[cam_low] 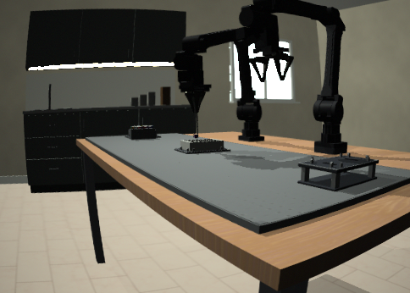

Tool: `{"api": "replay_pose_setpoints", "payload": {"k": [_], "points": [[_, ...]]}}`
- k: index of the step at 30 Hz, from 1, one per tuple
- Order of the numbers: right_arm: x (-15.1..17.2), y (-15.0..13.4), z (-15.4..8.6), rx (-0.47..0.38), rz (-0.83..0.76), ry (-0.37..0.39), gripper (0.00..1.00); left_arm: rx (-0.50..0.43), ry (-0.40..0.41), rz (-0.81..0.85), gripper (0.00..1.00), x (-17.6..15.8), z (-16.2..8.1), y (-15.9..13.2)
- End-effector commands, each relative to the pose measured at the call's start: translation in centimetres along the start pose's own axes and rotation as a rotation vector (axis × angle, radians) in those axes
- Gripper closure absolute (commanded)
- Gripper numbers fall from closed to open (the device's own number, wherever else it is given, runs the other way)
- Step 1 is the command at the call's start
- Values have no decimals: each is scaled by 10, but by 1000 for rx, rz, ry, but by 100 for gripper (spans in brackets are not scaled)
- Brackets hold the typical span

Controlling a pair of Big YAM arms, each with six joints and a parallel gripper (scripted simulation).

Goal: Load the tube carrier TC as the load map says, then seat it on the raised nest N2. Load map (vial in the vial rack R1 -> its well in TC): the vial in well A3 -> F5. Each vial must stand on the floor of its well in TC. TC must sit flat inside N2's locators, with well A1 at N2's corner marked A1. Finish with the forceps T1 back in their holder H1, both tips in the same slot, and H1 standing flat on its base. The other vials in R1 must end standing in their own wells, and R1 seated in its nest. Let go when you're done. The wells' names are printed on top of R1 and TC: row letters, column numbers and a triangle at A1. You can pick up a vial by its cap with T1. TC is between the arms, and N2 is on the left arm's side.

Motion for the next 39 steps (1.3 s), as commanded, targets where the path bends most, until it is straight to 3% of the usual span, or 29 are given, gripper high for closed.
{"api": "replay_pose_setpoints", "payload": {"k": [1,4,8,39], "points": [[-2,2,15,19,12,3,89,-32,3,15,0,0,-14,8],[-1,-1,12,31,11,7,89,-32,3,15,0,0,-14,8],[-5,15,-13,-21,12,-2,89,-32,3,15,0,0,-14,8],[-8,11,-56,-64,13,-6,89,-32,3,15,0,0,-14,8]]}}
Point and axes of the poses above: on each arm, the point where the finger pads meet when closed, its own z axis out along the fingers, its own x axis across the jaws, y = z × x, the point moved 1 cm from there along -z, back along the fingers, and after that the axes turned 4 degrees about -z, right-handed, at the moved point
